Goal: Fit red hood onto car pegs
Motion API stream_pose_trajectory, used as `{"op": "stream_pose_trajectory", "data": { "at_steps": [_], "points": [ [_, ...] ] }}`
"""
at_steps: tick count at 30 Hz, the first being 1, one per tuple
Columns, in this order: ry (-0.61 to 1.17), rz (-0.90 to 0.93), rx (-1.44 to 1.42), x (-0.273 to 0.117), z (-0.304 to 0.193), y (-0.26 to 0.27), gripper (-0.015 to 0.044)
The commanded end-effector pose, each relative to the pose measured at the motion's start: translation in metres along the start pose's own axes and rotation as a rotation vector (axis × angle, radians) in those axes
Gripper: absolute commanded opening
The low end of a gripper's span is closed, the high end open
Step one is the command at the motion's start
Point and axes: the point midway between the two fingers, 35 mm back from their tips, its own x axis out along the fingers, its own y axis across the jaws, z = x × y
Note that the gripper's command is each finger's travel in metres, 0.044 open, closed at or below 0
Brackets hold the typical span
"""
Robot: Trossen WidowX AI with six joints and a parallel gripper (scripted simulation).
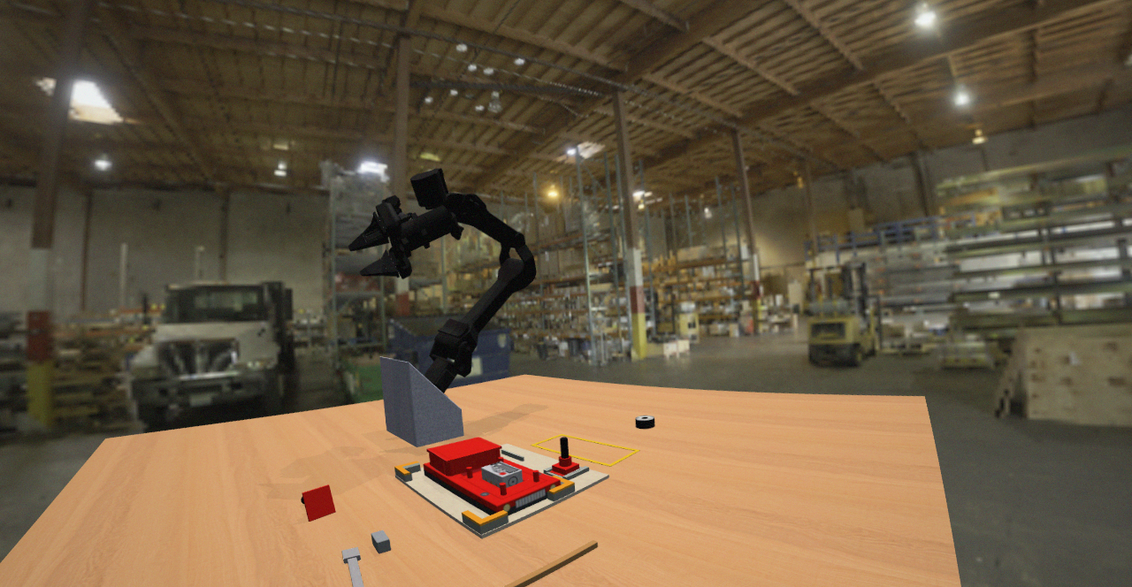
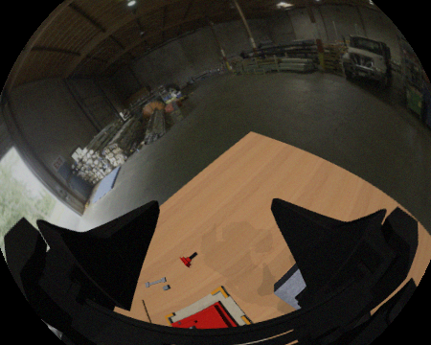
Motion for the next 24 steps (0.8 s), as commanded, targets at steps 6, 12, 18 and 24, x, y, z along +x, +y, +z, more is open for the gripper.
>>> {"op": "stream_pose_trajectory", "data": {
  "at_steps": [6, 12, 18, 24],
  "points": [
    [0.313, 0.24, -1.22, 0.011, -0.101, 0.052, 0.044],
    [0.406, 0.414, -1.68, 0.011, -0.143, 0.061, 0.044],
    [0.473, 0.648, -2.104, 0.01, -0.185, 0.065, 0.044],
    [0.5, 0.955, -2.482, 0.007, -0.226, 0.064, 0.044]
  ]
}}
